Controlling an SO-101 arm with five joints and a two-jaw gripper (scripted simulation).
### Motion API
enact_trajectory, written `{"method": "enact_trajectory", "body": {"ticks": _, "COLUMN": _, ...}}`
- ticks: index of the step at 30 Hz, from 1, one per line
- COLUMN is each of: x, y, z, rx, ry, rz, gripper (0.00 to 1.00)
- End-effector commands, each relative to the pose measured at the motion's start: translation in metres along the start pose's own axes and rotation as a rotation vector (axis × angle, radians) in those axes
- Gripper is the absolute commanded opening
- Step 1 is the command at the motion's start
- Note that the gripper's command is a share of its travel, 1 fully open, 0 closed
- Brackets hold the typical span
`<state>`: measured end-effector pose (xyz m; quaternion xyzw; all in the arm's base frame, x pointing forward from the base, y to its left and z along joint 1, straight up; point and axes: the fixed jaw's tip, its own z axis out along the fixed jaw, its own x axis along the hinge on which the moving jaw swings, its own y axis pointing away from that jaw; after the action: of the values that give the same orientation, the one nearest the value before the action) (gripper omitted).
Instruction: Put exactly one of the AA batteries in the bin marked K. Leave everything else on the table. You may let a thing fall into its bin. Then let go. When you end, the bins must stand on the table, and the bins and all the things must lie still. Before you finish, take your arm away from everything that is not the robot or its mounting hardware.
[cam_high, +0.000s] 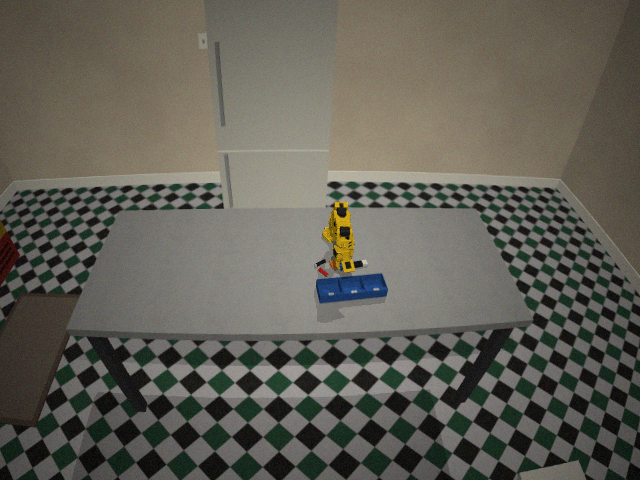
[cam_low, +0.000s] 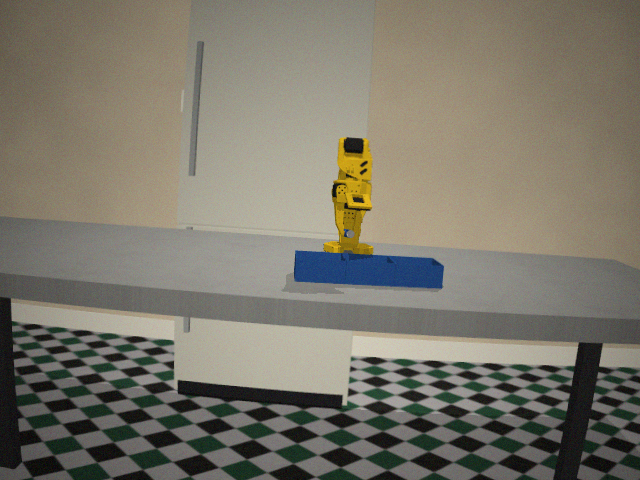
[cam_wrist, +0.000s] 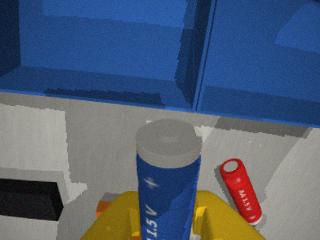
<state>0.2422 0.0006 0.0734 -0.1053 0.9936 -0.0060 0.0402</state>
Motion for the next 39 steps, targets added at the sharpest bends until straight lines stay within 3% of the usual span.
{"method": "enact_trajectory", "body": {"ticks": 1, "x": -0.007, "y": -0.005, "z": -0.011, "rx": 0.014, "ry": -0.057, "rz": 0.027, "gripper": 0.00}}
{"method": "enact_trajectory", "body": {"ticks": 39, "x": -0.027, "y": -0.032, "z": -0.009, "rx": 0.038, "ry": -0.134, "rz": 0.206, "gripper": 0.00}}
